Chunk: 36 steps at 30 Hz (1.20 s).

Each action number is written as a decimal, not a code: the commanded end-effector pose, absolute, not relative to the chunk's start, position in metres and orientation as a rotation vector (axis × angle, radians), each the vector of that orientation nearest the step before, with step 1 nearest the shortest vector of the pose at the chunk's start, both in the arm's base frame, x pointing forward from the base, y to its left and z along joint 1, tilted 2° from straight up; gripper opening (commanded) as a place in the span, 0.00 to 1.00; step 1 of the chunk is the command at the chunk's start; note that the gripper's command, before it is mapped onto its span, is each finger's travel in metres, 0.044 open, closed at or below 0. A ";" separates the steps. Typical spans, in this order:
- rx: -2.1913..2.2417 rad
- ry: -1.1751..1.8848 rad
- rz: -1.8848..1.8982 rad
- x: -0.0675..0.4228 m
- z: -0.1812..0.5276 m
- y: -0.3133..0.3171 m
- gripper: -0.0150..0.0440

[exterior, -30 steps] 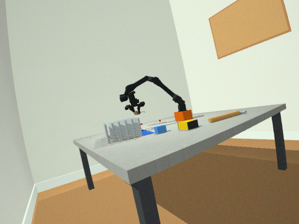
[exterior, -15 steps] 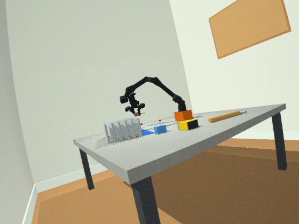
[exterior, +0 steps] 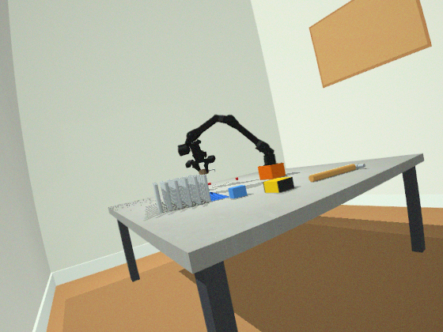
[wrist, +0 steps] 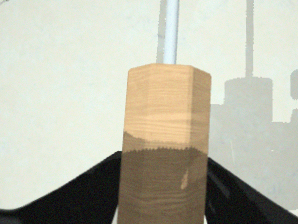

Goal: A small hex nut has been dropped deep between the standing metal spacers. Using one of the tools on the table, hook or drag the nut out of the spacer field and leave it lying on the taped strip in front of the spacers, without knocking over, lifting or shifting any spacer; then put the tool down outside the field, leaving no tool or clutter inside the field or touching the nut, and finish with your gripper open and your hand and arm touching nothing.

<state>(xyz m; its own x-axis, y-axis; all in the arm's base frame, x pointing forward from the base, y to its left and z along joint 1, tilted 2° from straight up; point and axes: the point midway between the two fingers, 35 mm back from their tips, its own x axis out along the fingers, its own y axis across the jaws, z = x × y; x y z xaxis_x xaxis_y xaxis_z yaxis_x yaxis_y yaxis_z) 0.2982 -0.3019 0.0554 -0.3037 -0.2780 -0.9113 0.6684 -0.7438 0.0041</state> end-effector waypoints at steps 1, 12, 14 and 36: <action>1.336 0.503 -2.084 0.297 0.052 -0.303 0.25; 1.336 0.503 -2.084 0.297 0.041 -0.303 0.25; 1.336 0.503 -2.084 0.297 0.039 -0.303 0.25; 1.336 0.503 -2.084 0.296 0.018 -0.303 0.25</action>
